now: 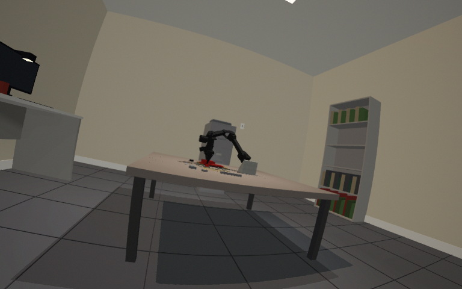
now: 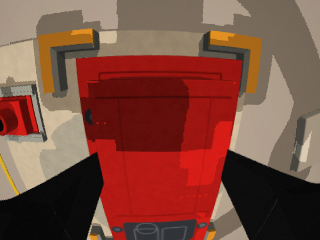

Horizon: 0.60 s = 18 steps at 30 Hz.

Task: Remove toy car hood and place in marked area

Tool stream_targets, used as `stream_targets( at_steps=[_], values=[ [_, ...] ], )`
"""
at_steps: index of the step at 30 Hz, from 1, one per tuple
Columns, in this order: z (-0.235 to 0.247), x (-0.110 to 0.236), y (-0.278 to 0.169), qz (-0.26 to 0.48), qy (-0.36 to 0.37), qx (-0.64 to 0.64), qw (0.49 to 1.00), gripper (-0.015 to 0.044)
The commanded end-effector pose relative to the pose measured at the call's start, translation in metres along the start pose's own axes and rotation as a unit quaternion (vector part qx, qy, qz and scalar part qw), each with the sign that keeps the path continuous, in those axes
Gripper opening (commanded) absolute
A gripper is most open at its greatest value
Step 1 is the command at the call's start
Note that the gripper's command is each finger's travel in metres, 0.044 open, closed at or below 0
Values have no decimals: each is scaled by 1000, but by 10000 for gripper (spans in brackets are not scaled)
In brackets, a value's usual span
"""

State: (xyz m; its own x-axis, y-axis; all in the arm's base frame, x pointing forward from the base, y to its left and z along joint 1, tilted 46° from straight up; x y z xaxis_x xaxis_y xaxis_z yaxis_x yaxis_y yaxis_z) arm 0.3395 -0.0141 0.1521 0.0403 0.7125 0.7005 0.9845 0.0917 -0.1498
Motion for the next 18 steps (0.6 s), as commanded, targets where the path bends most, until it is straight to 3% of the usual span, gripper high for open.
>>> stream_targets(
  at_steps=[1,4,18],
  values=[
    [0,3,0,-1,1,-2,1000,58],
    [0,5,0,-1,1,-2,1000,0],
    [0,14,1,-1,1,-1,1000,0]
  ],
)
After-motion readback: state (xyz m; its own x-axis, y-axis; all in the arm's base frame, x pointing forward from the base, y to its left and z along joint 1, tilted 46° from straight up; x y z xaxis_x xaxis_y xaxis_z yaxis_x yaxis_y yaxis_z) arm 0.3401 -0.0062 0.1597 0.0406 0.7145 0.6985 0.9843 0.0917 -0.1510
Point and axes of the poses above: the point midway between the two fingers, 35 mm back from their tips, its own x axis back along the fingers, its own z axis across the jaws, y = z × x, the point moved 10 cm from there along x, back along the fingers, and after that the axes turned 15 degrees about x, right-handed, at the moved point
